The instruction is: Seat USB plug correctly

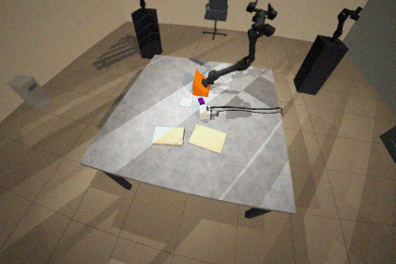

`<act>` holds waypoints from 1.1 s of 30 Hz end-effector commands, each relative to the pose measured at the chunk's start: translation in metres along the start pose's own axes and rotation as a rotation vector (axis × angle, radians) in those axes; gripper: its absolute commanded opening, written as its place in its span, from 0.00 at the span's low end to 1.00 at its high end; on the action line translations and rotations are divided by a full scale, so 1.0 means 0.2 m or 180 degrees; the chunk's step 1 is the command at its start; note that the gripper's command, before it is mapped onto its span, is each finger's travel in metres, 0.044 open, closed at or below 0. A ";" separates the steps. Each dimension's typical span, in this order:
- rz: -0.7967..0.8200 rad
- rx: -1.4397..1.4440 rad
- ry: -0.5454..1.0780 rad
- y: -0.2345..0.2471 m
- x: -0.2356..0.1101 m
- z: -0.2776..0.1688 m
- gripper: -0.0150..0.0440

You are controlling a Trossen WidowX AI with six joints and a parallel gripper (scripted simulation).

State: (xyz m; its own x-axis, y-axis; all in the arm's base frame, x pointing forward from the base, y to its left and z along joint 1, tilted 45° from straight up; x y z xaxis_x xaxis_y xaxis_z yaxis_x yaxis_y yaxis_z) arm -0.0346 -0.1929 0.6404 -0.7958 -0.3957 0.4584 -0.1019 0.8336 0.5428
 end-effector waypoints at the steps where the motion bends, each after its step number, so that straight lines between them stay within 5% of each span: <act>1: -0.0045 -0.0063 0.0061 -0.03 -0.01 -0.02 0.98; 15: -0.1447 -0.1777 0.2208 -0.81 -0.54 -0.34 1.00; 17: -0.1464 -0.1962 0.2250 -0.84 -0.59 -0.33 1.00; 33: -0.2885 -0.3191 0.5061 -1.38 -1.54 -0.22 1.00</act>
State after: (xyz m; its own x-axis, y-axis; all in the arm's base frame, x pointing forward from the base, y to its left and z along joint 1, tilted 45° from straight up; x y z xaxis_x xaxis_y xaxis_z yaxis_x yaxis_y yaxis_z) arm 0.2366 -0.3286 0.4201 0.3163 -0.9358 -0.1560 0.5460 0.0451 0.8366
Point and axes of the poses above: the point midway between the two fingers, 35 mm back from their tips, its own x axis out along the fingers, its own y axis across the jaws, z = x × y, the point moved 6 cm from there along -x, back along the fingers, and after that the axes turned 1 degree about x, right-handed, at the moved point
